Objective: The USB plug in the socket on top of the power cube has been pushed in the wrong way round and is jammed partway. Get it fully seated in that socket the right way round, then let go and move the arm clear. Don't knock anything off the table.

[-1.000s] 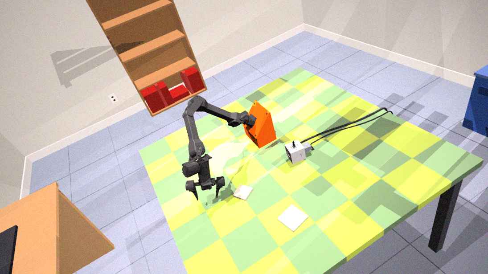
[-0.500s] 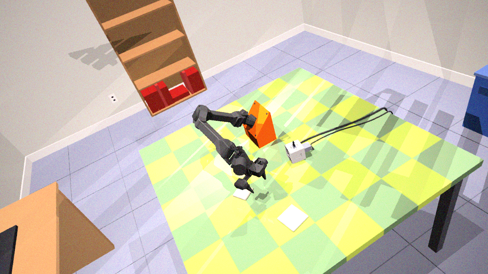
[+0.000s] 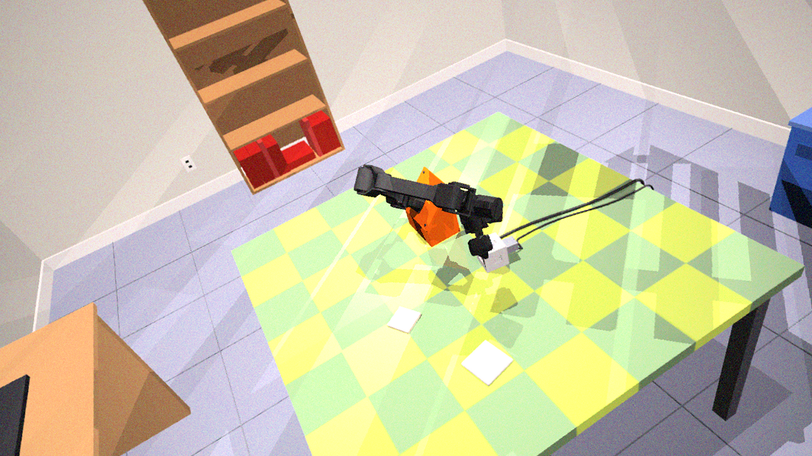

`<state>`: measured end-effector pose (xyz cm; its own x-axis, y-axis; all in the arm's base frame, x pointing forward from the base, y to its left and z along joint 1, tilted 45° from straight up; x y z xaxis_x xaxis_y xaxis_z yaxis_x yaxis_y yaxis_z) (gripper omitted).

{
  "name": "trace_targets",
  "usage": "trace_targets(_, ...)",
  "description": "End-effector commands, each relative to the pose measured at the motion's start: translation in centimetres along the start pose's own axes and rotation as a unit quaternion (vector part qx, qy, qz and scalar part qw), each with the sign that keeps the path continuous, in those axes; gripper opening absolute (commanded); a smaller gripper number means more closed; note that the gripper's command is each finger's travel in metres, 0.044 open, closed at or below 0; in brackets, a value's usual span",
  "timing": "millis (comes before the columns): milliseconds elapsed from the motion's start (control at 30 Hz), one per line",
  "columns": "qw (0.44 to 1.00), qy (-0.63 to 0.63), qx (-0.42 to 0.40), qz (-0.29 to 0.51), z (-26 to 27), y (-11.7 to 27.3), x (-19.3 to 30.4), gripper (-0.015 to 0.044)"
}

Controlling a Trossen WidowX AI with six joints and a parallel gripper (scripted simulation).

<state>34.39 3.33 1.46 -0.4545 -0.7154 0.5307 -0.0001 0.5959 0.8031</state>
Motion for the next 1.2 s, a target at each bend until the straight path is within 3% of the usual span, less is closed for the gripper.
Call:
trace_targets(0,0.991,0.119,0.008,0.059,4.9,1.1,-2.9,0.044)
trace_targets(1167,0.988,0.135,0.01,0.069,5.6,-1.3,-2.7,0.044)
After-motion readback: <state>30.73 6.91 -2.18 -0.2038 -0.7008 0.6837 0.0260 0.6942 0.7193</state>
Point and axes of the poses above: the point midway between the two fingers, 35 mm back from their tips, its own y axis back along the fingers, its own z axis across the jaws, x = y × z, the point moved 1 cm from there along y, back along the fingers
